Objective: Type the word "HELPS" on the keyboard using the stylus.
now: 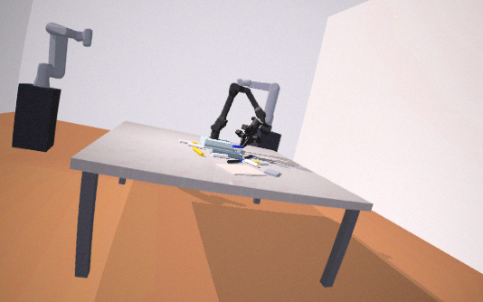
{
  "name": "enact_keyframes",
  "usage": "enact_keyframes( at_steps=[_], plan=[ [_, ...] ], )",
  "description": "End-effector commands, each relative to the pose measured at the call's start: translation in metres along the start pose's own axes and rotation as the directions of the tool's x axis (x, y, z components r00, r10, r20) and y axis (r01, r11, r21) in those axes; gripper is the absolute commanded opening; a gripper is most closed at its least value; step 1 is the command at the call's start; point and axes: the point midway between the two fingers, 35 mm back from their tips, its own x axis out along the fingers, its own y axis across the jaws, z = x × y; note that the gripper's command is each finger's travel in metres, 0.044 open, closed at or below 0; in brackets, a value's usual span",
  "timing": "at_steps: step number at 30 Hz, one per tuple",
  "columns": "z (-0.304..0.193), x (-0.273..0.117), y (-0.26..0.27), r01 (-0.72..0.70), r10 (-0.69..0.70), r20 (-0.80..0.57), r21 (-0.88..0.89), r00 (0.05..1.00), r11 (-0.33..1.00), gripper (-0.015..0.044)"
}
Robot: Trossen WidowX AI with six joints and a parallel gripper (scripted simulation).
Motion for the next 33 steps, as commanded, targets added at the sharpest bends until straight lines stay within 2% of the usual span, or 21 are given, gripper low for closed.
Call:
enact_keyframes(
  at_steps=[1, 8, 15, 23, 33],
  plan=[
    [-0.001, 0.000, 0.000, -0.003, 0.003, -0.001, -0.006, 1.000, 1.000, 0.0000],
    [-0.021, -0.010, -0.002, -0.132, 0.120, -0.062, -0.251, 0.991, 0.959, 0.0000],
    [-0.042, -0.022, -0.007, -0.277, 0.238, -0.141, -0.494, 0.961, 0.824, 0.0000],
    [-0.066, -0.036, -0.016, -0.416, 0.355, -0.245, -0.708, 0.902, 0.570, 0.0000],
    [-0.094, -0.056, -0.033, -0.504, 0.464, -0.388, -0.850, 0.796, 0.154, 0.0000]
  ],
)
